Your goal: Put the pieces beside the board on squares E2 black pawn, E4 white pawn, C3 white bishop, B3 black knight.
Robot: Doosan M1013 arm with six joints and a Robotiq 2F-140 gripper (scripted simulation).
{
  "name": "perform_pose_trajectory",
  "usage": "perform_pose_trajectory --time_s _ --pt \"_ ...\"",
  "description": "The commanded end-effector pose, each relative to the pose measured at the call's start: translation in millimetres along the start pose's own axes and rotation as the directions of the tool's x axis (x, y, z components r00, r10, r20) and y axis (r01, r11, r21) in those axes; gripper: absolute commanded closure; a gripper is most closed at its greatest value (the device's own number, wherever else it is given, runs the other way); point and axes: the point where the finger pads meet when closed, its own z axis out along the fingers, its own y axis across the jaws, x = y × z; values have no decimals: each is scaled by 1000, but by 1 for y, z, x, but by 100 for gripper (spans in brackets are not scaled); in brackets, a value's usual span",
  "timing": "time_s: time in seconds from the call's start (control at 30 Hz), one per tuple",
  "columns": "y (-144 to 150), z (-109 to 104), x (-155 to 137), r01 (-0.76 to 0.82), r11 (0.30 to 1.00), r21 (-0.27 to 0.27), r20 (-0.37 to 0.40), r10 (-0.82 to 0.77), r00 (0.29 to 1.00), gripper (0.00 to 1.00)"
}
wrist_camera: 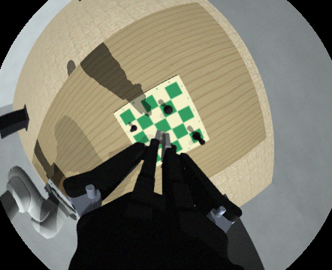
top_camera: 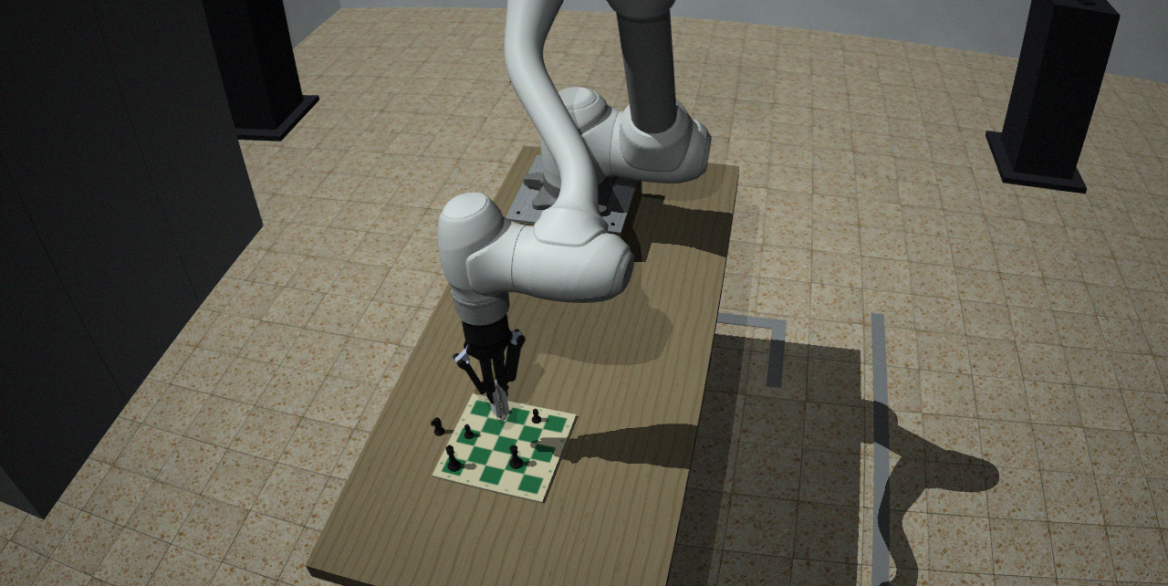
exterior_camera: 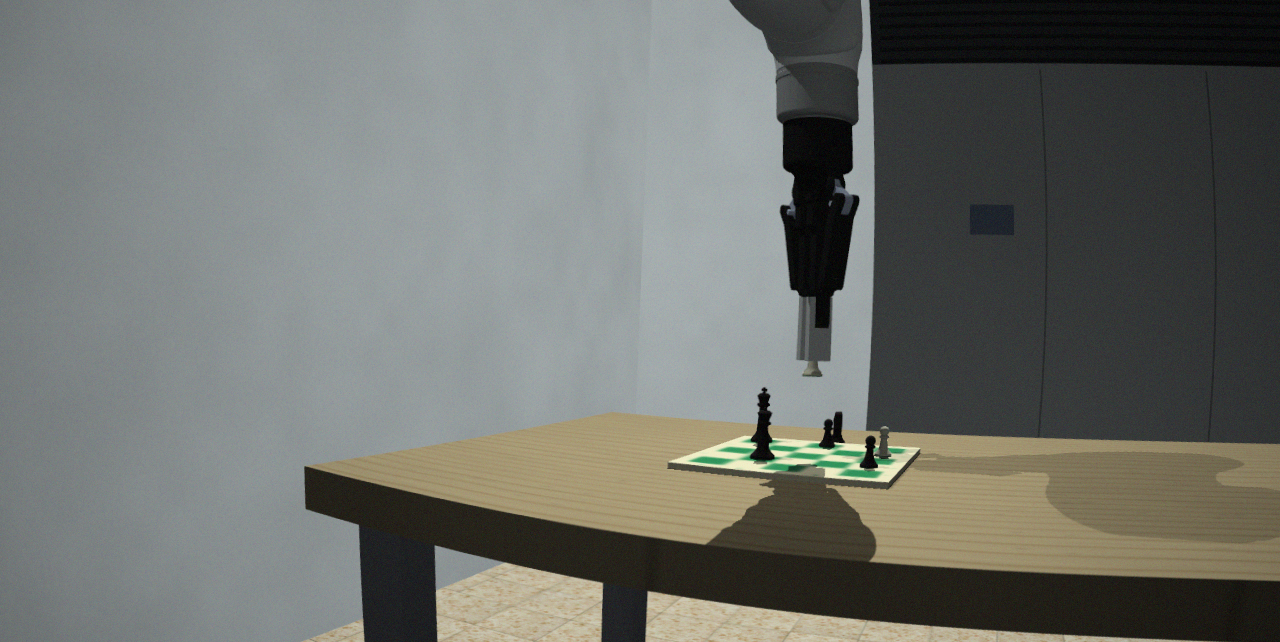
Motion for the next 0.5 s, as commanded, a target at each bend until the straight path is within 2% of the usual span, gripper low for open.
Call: perform_pose_trajectory --time_s 0.0,0.33,0.47 --pt "3 13 -3 -6 1000 -4 0 6 1000 100" --pt "4 60 -2 -6 1000 -4 0 6 1000 100" --pt "4 71 -2 -6 1000 -4 0 6 1000 100"
